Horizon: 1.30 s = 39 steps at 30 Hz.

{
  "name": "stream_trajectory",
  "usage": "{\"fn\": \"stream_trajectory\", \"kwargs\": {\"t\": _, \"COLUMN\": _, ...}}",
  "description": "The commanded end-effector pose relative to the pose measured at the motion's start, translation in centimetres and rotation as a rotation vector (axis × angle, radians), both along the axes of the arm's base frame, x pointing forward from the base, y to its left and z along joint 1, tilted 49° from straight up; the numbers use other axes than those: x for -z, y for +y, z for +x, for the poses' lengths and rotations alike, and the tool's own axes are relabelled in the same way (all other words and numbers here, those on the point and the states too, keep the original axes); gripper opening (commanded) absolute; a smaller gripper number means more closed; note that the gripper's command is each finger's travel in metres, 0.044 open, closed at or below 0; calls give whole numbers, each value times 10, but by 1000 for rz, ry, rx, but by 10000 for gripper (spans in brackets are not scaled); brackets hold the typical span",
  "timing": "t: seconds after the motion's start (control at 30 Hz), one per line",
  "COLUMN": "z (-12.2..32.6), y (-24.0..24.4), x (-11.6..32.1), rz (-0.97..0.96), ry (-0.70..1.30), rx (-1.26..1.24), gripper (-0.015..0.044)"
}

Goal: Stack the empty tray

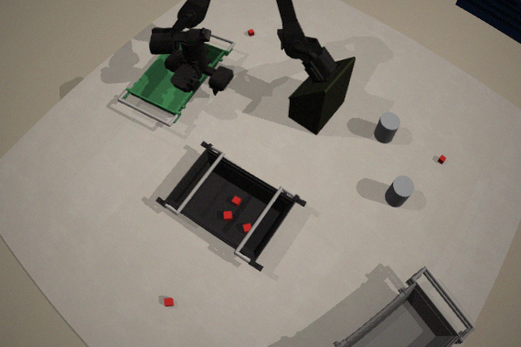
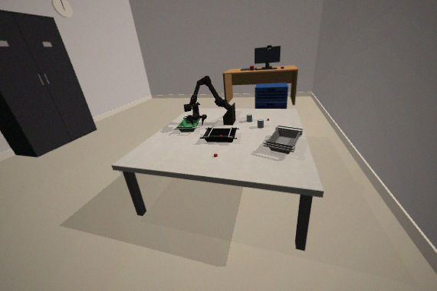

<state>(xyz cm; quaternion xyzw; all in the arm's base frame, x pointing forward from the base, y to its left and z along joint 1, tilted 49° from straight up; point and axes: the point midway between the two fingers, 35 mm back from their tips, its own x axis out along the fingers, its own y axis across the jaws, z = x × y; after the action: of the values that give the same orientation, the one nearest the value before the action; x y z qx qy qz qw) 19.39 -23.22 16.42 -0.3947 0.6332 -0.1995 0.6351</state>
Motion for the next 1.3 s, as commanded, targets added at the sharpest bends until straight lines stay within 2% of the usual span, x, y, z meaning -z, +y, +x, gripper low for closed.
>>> {"fn": "stream_trajectory", "kwargs": {"t": 0.0, "z": 0, "y": -8, "x": 8, "rz": -1, "ry": 3, "rx": -6, "gripper": 440}}
{"fn": "stream_trajectory", "kwargs": {"t": 0.13, "z": 0, "y": -8, "x": 8, "rz": -1, "ry": 3, "rx": -6, "gripper": 440}}
{"fn": "stream_trajectory", "kwargs": {"t": 0.6, "z": 0, "y": -8, "x": 8, "rz": -1, "ry": 3, "rx": -6, "gripper": 235}}
{"fn": "stream_trajectory", "kwargs": {"t": 1.27, "z": 0, "y": -8, "x": 8, "rz": -1, "ry": 3, "rx": -6, "gripper": 101}}
